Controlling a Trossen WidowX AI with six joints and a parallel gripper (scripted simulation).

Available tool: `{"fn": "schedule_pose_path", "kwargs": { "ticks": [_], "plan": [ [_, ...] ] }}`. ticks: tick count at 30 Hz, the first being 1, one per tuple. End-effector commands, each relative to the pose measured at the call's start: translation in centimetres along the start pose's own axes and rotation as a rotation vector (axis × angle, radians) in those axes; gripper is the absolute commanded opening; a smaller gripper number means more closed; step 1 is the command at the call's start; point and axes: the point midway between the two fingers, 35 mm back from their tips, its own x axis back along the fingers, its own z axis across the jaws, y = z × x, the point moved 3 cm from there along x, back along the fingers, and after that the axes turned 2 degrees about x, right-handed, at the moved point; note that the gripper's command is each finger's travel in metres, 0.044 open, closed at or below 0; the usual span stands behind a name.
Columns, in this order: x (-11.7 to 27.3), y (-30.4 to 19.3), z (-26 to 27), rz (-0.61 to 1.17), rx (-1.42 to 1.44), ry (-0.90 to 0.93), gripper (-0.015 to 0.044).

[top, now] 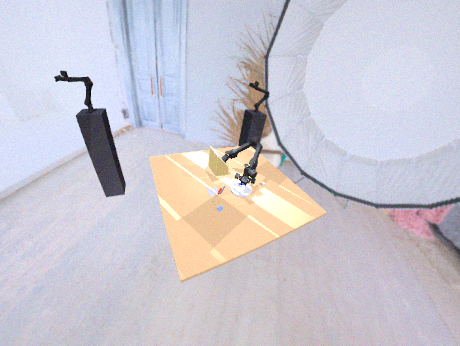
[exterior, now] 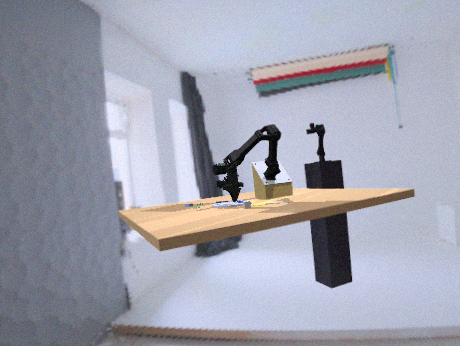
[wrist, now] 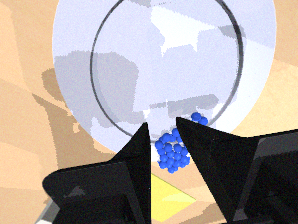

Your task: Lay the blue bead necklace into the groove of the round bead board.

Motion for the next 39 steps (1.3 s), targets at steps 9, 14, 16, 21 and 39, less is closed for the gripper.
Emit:
{"fn": "schedule_pose_path", "kwargs": {
  "ticks": [9, 14, 16, 21, 39],
  "plan": [
    [1.1, 0.0, 0.0, 0.003, -0.002, 0.0, 0.044],
    [1.3, 0.0, -0.2, 0.005, -0.008, -0.004, 0.044],
    [1.7, 0.0, -0.2, 0.004, -0.005, -0.001, 0.044],
    [1.9, 0.0, -0.2, 0.004, -0.004, 0.0, 0.044],
    [1.9, 0.0, -0.2, 0.004, -0.004, 0.0, 0.044]
  ]
}}
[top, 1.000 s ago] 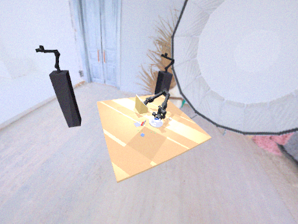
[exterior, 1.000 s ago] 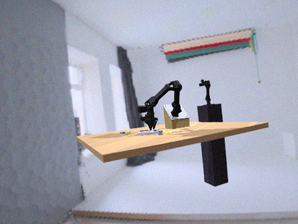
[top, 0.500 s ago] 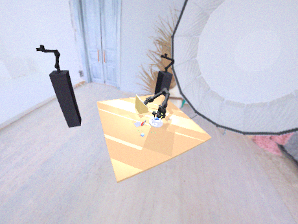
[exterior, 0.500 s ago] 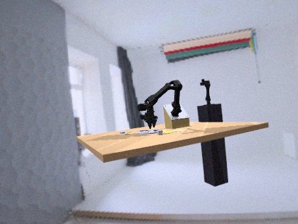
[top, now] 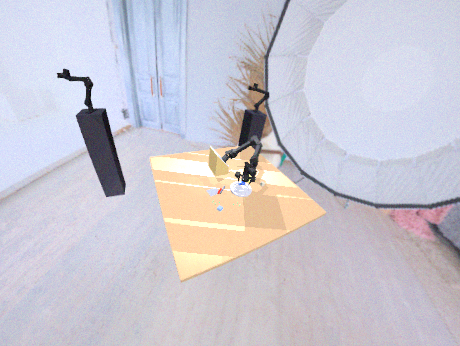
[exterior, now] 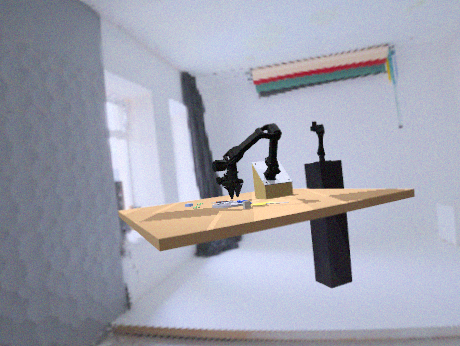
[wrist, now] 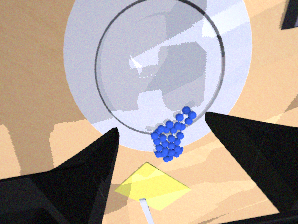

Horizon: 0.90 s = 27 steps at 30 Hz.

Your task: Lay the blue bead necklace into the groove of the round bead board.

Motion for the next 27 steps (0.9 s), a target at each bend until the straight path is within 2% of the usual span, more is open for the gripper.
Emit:
{"fn": "schedule_pose_path", "kwargs": {
  "ticks": [1, 6, 8, 16, 27],
  "plan": [
    [0.0, -0.1, 0.0, 0.003, 0.003, 0.003, 0.044],
    [0.0, -0.1, 0.0, 0.003, 0.003, 0.003, 0.044],
    [0.2, -0.5, -0.1, 0.003, 0.058, 0.003, 0.0387],
    [1.3, -5.7, -1.8, 0.004, 0.668, 0.003, 0.038],
    [0.7, -5.8, -1.9, 0.004, 0.682, 0.003, 0.038]
  ]
}}
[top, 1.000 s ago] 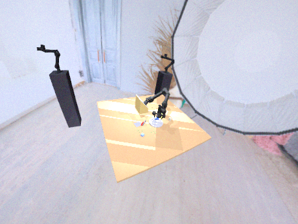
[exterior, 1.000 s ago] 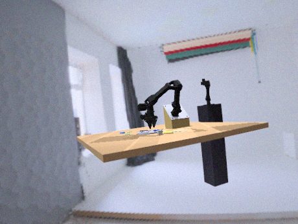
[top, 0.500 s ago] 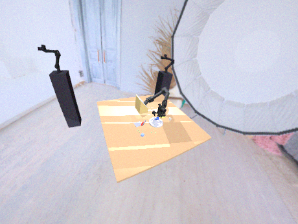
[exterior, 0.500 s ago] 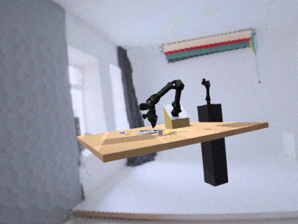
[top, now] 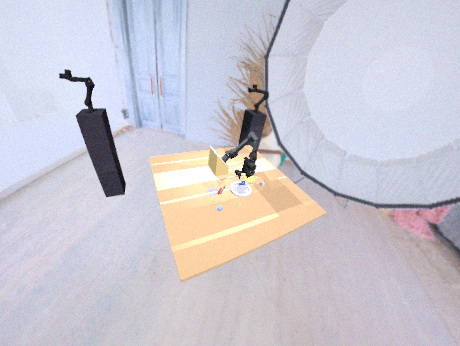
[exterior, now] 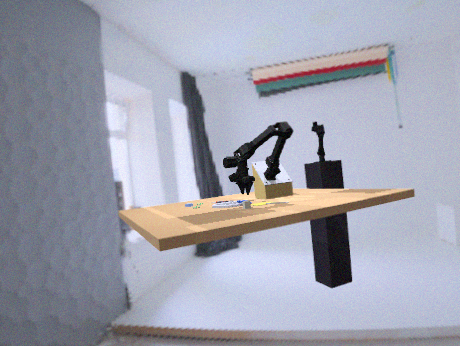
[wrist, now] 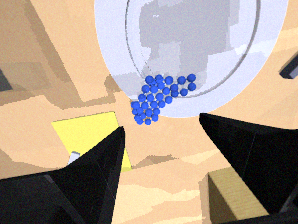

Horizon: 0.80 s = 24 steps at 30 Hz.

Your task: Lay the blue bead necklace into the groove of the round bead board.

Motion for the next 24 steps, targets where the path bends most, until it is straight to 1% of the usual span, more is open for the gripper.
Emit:
{"fn": "schedule_pose_path", "kwargs": {
  "ticks": [1, 3, 4, 8, 24],
  "plan": [
    [-0.8, -0.1, 0.1, 0.002, 0.009, 0.003, 0.038],
    [-1.4, -0.1, 0.1, 0.002, 0.009, 0.004, 0.038],
    [-0.6, 0.0, 0.1, -0.004, 0.011, 0.001, 0.038],
    [-0.8, 0.0, 0.1, -0.004, 0.011, 0.001, 0.038],
    [-3.3, -0.1, 0.1, 0.001, 0.009, 0.004, 0.038]
  ]
}}
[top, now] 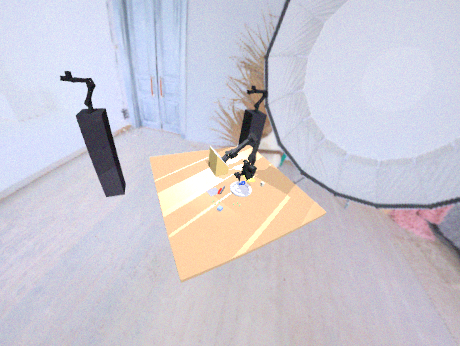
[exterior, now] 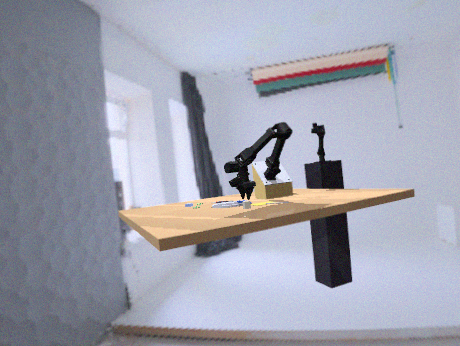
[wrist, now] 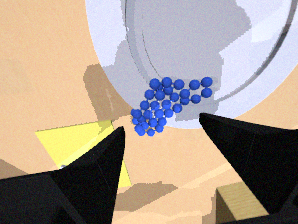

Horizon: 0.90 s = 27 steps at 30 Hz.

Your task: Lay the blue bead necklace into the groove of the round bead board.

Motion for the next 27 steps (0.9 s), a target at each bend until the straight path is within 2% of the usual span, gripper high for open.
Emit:
{"fn": "schedule_pose_path", "kwargs": {
  "ticks": [1, 6, 20, 27],
  "plan": [
    [-0.7, -0.14, -0.11, 0.004, -0.006, -0.002, 0.038],
    [-1.09, -0.19, -0.1, 0.005, -0.007, -0.001, 0.038],
    [-0.83, -0.13, 0.02, 0.004, -0.001, 0.003, 0.0013],
    [-0.83, -0.13, 0.02, 0.004, -0.001, 0.003, 0.0]
  ]
}}
